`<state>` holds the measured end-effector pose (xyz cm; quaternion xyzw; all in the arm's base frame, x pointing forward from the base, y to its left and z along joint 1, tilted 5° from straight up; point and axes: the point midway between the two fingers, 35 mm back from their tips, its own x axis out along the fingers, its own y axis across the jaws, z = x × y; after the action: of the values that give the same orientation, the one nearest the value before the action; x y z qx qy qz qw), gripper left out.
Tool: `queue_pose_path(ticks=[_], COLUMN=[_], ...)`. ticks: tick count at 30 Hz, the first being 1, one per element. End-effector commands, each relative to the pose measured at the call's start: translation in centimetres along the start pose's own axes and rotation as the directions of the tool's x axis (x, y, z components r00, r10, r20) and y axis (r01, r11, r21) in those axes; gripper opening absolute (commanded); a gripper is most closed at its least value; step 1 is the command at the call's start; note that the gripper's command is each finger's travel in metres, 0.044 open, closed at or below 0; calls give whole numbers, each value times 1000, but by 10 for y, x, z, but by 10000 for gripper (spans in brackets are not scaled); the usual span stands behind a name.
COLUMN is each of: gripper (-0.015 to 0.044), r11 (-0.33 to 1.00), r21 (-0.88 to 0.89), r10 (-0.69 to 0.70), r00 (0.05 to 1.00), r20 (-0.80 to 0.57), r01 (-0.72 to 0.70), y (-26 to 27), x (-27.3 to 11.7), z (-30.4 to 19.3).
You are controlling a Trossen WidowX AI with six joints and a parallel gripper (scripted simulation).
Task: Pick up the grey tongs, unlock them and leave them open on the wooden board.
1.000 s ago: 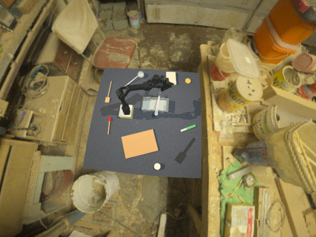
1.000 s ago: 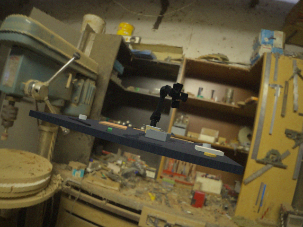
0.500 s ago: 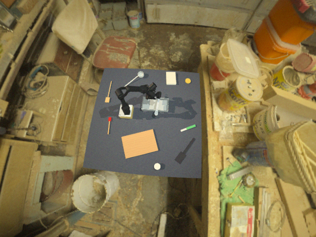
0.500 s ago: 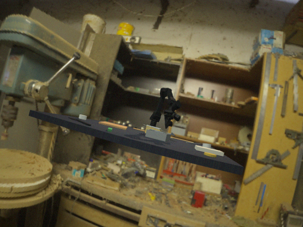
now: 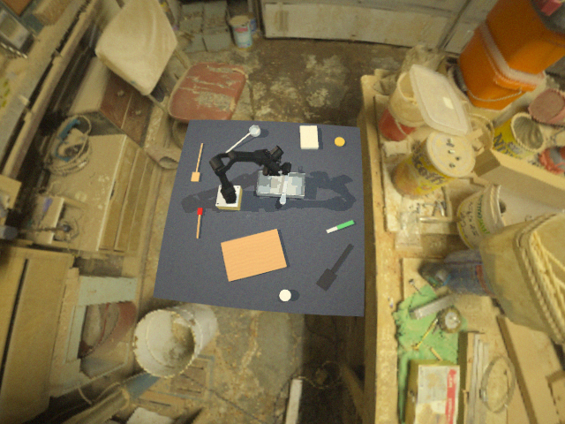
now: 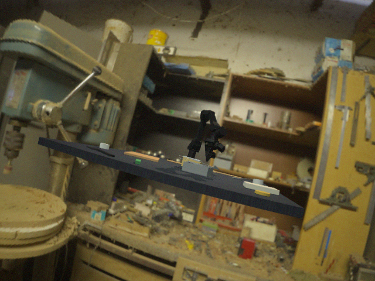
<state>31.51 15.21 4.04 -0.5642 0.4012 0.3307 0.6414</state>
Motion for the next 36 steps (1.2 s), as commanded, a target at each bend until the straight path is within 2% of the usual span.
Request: queue_pose_path(ticks=[1,36], gripper=[260,260], r11=[1000,1000], r21=[3,3], r10=[11,9], r00=[1000,1000], r20=[-2,-2], r01=[-11,-9], y=[2,1], x=[5,61], z=[0,1])
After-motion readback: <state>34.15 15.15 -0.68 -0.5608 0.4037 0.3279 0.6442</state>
